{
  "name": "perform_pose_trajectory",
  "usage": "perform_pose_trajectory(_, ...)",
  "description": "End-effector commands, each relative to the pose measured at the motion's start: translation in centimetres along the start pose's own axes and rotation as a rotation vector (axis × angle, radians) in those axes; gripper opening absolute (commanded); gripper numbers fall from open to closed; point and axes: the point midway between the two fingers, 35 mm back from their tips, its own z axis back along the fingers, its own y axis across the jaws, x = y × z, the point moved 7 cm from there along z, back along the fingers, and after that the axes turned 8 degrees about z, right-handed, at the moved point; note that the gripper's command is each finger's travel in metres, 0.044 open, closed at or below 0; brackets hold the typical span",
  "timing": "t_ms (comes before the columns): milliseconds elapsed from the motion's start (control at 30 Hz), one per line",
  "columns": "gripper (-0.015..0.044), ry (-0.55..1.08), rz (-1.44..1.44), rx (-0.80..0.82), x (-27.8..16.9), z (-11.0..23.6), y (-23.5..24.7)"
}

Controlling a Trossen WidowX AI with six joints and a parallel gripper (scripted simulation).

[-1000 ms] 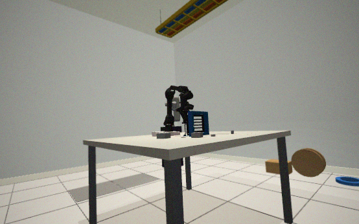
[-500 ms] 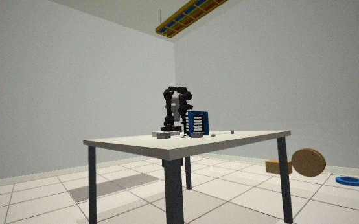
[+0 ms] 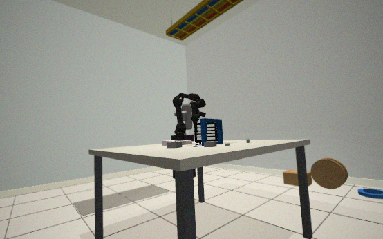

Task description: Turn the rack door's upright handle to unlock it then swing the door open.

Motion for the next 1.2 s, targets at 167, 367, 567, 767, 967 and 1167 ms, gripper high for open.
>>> perform_pose_trajectory(167,0.0016,-0.005,-0.130,-0.004,0.7,0.0,1.7)
perform_pose_trajectory(367,0.0016,-0.006,-0.204,-0.003,1.2,0.0,2.7)
perform_pose_trajectory(567,0.0016,-0.007,-0.277,-0.001,1.8,0.0,3.8)
perform_pose_trajectory(767,0.0016,-0.007,-0.346,0.000,2.4,0.0,4.7)
perform_pose_trajectory(967,0.0016,-0.008,-0.414,0.001,3.1,0.0,5.6)
perform_pose_trajectory(1167,0.0016,-0.008,-0.482,0.003,3.8,0.0,6.4)
